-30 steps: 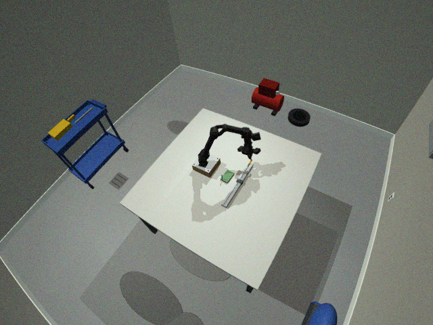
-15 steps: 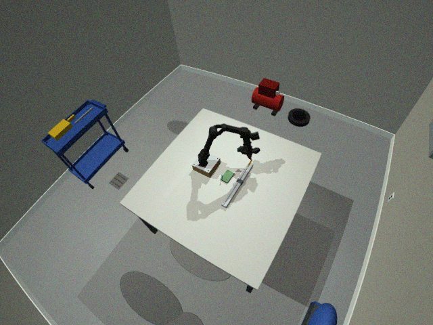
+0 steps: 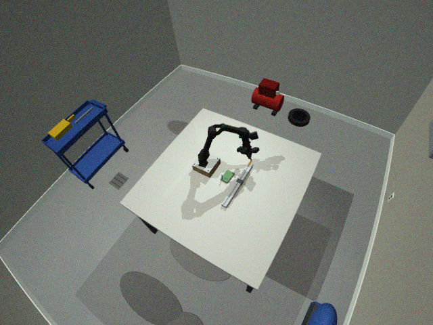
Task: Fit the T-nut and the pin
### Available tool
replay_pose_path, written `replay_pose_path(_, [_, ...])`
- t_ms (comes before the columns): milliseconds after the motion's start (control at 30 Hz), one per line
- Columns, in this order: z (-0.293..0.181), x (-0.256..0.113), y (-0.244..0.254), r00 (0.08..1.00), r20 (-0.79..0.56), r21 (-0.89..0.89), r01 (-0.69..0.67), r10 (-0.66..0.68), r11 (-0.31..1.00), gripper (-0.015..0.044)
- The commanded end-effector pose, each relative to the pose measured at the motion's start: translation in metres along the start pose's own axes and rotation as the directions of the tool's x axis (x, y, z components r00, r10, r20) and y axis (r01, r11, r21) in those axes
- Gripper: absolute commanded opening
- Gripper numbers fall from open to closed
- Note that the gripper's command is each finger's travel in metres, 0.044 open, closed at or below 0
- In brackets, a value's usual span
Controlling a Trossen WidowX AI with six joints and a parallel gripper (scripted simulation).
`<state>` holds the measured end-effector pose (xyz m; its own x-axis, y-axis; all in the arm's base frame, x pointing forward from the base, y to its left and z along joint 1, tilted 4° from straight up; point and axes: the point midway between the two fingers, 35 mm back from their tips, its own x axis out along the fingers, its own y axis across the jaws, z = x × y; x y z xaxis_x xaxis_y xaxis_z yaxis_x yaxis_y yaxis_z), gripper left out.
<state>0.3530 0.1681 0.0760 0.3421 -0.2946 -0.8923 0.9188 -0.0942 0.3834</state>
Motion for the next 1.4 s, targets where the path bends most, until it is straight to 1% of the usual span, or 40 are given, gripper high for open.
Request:
replay_pose_path(0, [0.001, 0.000, -0.001, 1.000, 0.002, 0.010, -0.015, 0.015, 1.000, -0.0150])
replay_pose_path(1367, [0.002, -0.002, -0.011, 0.989, 0.001, 0.060, -0.147, 0.147, 0.987, -0.0150])
